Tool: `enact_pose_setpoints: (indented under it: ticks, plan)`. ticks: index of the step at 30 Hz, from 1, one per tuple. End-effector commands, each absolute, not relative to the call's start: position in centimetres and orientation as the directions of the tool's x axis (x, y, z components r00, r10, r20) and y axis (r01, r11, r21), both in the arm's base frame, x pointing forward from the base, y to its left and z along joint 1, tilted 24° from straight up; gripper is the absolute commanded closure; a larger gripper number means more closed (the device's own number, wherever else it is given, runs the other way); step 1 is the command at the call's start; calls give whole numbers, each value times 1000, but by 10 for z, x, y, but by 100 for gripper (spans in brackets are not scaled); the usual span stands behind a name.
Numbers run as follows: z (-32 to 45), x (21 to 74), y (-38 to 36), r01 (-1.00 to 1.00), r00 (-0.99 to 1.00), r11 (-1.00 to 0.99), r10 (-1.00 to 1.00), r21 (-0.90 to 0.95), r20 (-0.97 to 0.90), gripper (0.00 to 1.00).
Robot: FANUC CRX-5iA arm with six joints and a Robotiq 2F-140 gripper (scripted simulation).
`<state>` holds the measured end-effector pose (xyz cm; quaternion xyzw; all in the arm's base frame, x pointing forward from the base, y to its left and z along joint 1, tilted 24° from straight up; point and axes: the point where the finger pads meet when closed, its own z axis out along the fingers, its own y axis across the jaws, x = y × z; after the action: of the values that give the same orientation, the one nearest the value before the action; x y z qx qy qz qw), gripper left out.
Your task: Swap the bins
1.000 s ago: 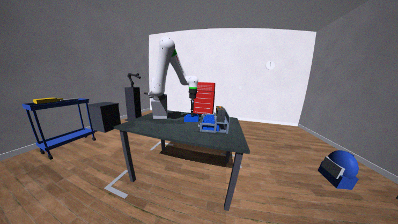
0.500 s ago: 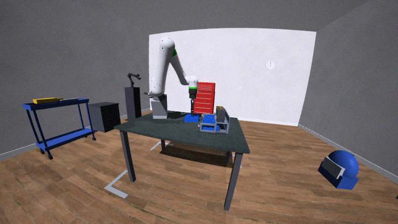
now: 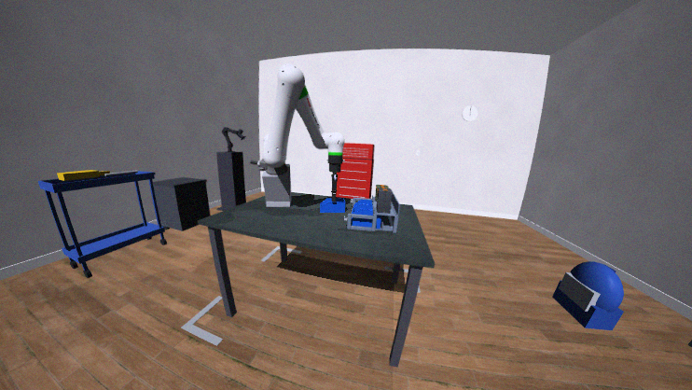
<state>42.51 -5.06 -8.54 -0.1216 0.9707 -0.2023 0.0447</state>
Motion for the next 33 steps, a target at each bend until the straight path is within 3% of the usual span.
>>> enact_pose_setpoints:
  ticks: [1,33]
  plan:
    - [-88,426,-51,-218,-966,889,-255,-404,-39,76]
    - [-120,431,-65,-218,-966,889,-255,-404,-39,76]
